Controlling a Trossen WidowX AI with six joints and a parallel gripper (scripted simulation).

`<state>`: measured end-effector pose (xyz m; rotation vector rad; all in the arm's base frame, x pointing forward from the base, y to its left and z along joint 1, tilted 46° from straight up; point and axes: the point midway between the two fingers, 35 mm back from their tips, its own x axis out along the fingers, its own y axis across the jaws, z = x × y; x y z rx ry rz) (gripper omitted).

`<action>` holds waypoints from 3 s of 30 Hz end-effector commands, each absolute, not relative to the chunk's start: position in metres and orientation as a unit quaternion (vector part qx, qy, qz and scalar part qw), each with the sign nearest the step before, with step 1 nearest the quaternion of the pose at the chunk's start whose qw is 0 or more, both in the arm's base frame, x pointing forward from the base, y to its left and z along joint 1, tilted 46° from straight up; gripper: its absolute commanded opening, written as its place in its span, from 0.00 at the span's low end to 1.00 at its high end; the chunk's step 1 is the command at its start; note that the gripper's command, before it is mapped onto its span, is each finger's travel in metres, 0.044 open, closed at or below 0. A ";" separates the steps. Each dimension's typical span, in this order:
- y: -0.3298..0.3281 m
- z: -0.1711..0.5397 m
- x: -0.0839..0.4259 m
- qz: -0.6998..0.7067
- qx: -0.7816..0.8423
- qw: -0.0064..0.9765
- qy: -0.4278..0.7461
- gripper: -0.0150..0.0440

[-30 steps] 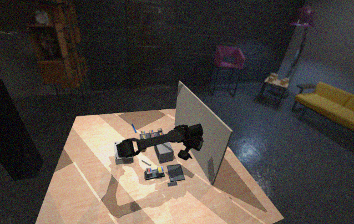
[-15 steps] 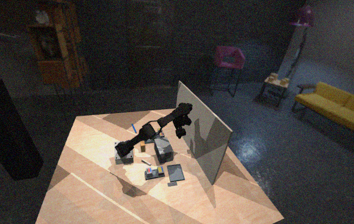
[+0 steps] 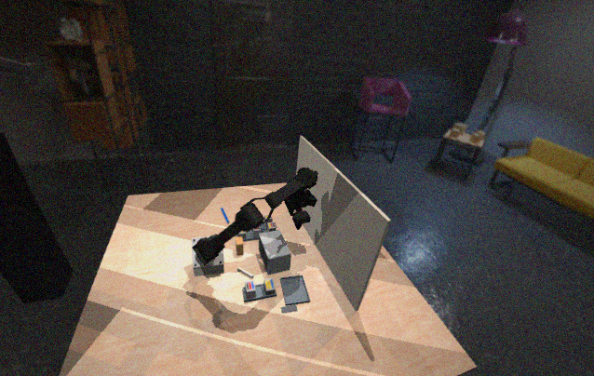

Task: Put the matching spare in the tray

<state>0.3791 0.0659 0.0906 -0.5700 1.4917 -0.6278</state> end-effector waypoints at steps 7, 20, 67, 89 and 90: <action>0.084 0.070 0.381 -0.222 -0.299 0.632 0.680 1.00; 0.182 -0.085 0.346 0.160 -0.574 0.379 0.708 1.00; 0.146 -0.161 0.325 0.245 -0.617 0.298 0.686 0.76; 0.120 -0.187 0.323 0.244 -0.617 0.298 0.686 0.76; 0.119 -0.188 0.322 0.244 -0.617 0.298 0.686 0.76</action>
